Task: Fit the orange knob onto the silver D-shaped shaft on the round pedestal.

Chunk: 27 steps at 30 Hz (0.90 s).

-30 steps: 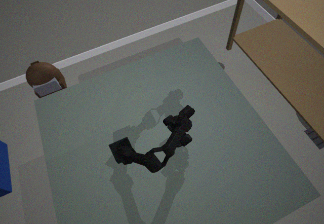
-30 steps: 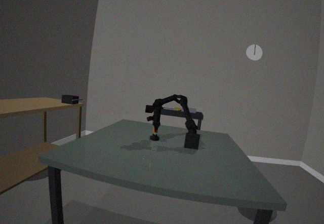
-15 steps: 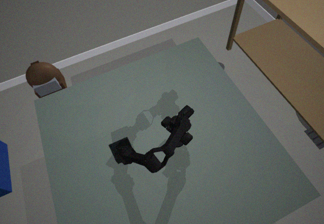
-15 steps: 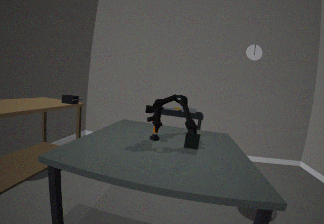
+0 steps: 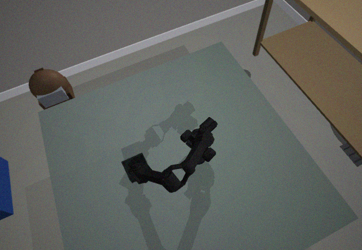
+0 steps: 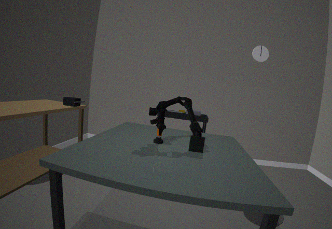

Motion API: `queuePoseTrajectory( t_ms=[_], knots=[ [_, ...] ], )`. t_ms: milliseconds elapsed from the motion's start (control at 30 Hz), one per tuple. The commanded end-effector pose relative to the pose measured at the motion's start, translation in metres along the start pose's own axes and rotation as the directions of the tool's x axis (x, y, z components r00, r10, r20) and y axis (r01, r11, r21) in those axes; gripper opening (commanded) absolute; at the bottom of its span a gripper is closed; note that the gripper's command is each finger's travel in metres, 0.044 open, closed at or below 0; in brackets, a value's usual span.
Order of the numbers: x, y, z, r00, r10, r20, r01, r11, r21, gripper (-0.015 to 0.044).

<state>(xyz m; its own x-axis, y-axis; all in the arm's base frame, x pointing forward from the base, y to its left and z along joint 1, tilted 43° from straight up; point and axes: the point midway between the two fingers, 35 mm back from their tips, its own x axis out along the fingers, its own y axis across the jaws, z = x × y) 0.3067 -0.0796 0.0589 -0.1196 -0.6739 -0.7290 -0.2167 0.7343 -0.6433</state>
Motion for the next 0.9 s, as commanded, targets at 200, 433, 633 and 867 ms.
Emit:
queuePoseTrajectory(
  t_ms=[200, 433, 633, 867],
  knots=[
    [0.0029, -0.0031, 0.0046, 1.0, 0.001, 0.008, -0.001, 1.0, 0.0, 0.0],
    [0.0022, -0.0031, 0.0046, 1.0, 0.001, 0.008, -0.001, 1.0, 0.0, 0.0],
    [0.0, -0.0029, 0.0049, 1.0, 0.001, 0.008, -0.001, 1.0, 0.0, 0.0],
    [-0.0029, -0.0019, 0.0037, 1.0, 0.002, 0.008, -0.001, 0.999, -0.053, 0.0]
  ],
)
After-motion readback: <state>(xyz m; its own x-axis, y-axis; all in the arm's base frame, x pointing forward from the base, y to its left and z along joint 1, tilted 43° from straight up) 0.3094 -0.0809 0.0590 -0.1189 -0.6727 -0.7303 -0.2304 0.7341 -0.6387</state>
